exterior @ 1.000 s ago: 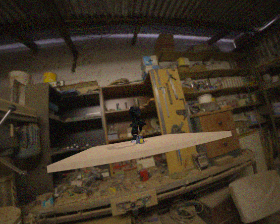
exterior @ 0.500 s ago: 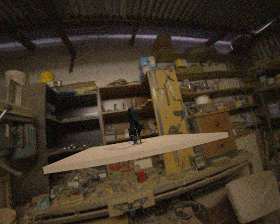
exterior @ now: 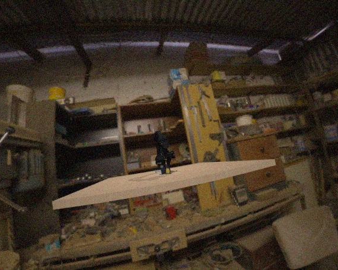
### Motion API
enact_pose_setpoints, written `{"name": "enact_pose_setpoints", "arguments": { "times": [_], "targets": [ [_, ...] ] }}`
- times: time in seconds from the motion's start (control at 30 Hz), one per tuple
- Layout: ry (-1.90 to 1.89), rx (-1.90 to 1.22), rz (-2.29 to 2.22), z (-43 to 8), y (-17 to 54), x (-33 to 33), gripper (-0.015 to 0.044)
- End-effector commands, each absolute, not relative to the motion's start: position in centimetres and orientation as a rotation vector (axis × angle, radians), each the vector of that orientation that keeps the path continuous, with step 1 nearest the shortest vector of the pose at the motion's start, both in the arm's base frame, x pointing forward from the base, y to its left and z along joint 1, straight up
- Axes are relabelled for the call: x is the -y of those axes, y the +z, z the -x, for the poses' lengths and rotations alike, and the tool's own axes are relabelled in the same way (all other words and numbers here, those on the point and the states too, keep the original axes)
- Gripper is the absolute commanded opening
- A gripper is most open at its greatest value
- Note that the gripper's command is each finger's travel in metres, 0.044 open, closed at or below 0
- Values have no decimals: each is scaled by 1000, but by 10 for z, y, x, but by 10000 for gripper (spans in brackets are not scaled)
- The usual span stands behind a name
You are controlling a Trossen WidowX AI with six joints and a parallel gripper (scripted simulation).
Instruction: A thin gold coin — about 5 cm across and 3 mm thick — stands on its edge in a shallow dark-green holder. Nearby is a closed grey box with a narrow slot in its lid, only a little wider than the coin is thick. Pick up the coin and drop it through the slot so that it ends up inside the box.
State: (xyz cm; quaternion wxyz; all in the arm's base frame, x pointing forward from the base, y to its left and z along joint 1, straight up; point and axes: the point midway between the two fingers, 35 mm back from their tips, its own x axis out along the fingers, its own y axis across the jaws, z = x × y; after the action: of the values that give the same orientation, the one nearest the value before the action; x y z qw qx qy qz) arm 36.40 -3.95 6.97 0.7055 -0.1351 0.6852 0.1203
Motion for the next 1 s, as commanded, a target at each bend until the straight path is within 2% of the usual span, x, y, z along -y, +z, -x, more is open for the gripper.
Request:
{"name": "enact_pose_setpoints", "arguments": {
  "times": [0.0,0.77,0.97],
  "targets": [
    [275,-1524,299,-364,61,39,161],
    [275,-1524,299,-363,27,38,161],
    [275,-1524,299,-363,27,38,3]
  ]
}}
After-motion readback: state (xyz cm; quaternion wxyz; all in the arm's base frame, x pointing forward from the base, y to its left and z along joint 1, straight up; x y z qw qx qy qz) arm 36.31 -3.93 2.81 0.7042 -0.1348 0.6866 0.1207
